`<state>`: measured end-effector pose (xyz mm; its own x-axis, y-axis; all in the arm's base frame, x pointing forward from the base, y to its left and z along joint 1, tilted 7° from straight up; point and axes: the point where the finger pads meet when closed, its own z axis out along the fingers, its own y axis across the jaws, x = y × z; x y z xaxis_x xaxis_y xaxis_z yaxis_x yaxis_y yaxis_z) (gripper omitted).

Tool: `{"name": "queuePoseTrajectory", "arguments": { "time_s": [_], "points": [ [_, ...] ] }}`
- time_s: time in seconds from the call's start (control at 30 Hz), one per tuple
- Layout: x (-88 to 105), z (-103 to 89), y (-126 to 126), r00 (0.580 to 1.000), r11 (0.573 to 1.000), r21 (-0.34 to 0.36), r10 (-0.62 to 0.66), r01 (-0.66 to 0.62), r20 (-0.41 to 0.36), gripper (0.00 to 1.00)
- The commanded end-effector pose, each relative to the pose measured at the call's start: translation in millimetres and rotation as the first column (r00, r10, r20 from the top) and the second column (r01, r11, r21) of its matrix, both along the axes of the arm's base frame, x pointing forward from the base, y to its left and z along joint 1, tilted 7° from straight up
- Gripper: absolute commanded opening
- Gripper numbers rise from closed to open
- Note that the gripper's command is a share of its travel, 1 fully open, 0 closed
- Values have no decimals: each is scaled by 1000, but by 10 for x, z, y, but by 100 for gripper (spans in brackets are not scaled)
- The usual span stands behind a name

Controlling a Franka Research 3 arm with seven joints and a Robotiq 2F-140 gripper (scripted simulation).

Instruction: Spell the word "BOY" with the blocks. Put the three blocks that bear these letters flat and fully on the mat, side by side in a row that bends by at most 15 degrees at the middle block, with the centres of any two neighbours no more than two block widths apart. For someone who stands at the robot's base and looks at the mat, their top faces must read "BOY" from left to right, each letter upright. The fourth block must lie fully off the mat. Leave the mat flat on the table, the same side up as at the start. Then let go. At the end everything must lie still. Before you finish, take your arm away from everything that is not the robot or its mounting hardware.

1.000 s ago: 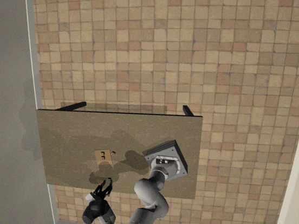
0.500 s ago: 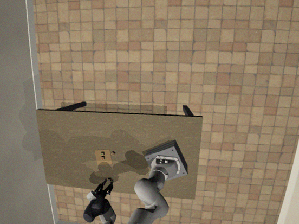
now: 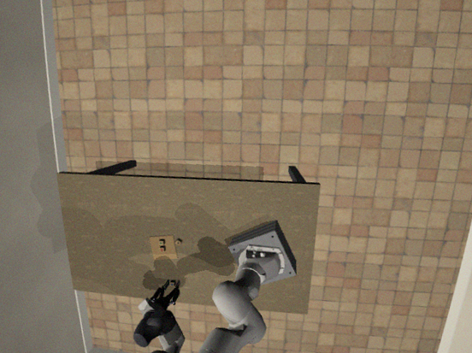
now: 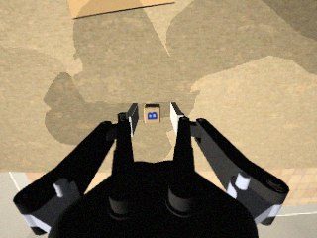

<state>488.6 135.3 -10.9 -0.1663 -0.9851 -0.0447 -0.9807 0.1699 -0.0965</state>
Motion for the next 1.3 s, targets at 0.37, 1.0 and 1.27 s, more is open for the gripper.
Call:
{"name": "queuePoseTrajectory", "arguments": {
  "time_s": [0.37, 1.0, 1.27],
  "points": [
    [35, 6, 2, 1000, 1000, 3, 3, -3, 9, 37],
    [35, 6, 2, 1000, 1000, 3, 3, -3, 9, 37],
    [35, 6, 2, 1000, 1000, 3, 3, -3, 9, 25]
  ]
}}
